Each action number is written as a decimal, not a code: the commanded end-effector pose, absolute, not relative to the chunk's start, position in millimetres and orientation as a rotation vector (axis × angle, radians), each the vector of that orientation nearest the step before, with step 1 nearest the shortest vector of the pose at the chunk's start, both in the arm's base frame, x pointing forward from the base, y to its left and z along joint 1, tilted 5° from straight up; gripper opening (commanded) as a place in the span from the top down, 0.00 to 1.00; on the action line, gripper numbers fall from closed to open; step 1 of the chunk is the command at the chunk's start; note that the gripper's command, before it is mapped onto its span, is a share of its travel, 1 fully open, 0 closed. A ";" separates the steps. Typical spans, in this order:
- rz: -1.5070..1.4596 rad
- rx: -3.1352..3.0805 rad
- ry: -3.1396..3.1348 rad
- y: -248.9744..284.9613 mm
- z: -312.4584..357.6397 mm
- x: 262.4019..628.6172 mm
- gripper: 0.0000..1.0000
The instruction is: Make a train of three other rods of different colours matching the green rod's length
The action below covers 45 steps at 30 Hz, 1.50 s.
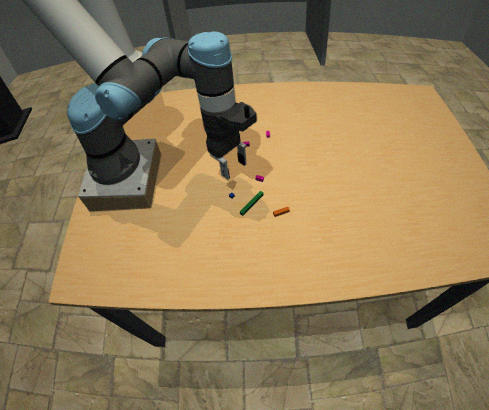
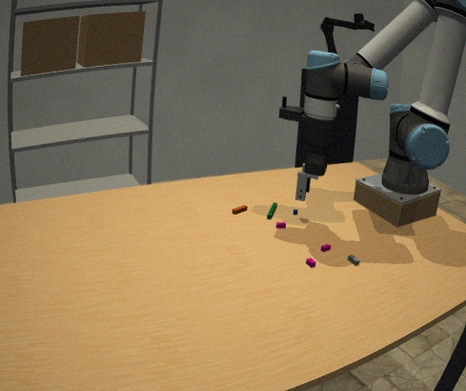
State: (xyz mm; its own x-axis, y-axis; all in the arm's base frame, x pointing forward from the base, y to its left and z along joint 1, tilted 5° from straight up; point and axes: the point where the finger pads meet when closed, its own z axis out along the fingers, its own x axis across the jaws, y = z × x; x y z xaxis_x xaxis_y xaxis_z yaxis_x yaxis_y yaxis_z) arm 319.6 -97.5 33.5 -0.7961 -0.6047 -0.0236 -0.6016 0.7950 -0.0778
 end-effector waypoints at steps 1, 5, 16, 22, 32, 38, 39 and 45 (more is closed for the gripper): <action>-0.104 -0.985 2.931 -97.7 33.8 319.9 0.00; -0.104 -0.985 2.931 -97.7 33.8 319.9 0.00; -0.104 -0.986 2.931 -97.7 33.8 319.9 0.00; -0.105 -1.020 2.920 -93.4 33.6 321.5 0.00; -0.114 -1.428 2.758 -38.8 31.3 336.9 0.00; -0.119 -1.635 2.647 -8.5 30.0 341.2 0.00; -0.121 -1.683 2.619 -1.1 29.7 341.8 0.00; -0.128 -1.906 2.470 34.1 28.1 342.6 0.00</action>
State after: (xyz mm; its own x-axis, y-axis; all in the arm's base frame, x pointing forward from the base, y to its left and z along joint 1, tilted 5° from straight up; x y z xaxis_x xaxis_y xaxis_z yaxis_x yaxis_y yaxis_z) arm 342.0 5.9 29.1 -0.3847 -0.9227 0.0230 -0.9209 0.3820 -0.0778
